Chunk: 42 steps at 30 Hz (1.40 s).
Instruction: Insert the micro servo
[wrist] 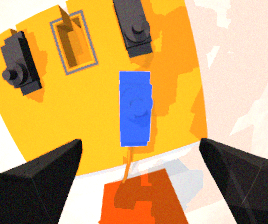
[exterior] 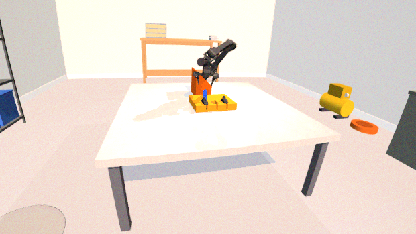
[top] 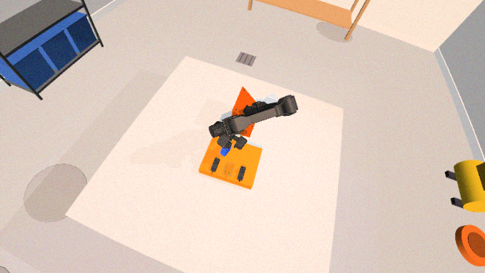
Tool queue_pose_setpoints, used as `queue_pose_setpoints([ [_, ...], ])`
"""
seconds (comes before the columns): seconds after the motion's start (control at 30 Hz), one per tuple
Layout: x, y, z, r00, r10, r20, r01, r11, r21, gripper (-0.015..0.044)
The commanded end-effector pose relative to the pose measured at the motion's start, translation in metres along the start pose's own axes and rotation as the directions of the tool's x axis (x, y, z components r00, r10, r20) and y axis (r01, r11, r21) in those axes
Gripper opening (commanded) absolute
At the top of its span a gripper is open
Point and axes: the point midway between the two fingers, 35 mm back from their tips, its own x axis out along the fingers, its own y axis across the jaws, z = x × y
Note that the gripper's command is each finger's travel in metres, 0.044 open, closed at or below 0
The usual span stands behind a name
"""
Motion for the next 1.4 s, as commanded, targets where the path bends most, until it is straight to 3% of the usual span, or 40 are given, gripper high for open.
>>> queue_pose_setpoints([
  [0.0,0.0,0.001,-0.004,0.999,0.034,-0.006,-0.034,0.999,-0.009,0.044],
  [0.9,0.046,0.003,-0.005,0.999,0.037,-0.006,-0.037,0.999,-0.01,0.044],
  [1.3,0.046,0.003,-0.005,0.999,0.037,-0.006,-0.037,0.999,-0.01,0.0125],
  [1.37,0.046,0.003,-0.005,0.999,0.037,-0.006,-0.037,0.999,-0.01,0.0112],
])
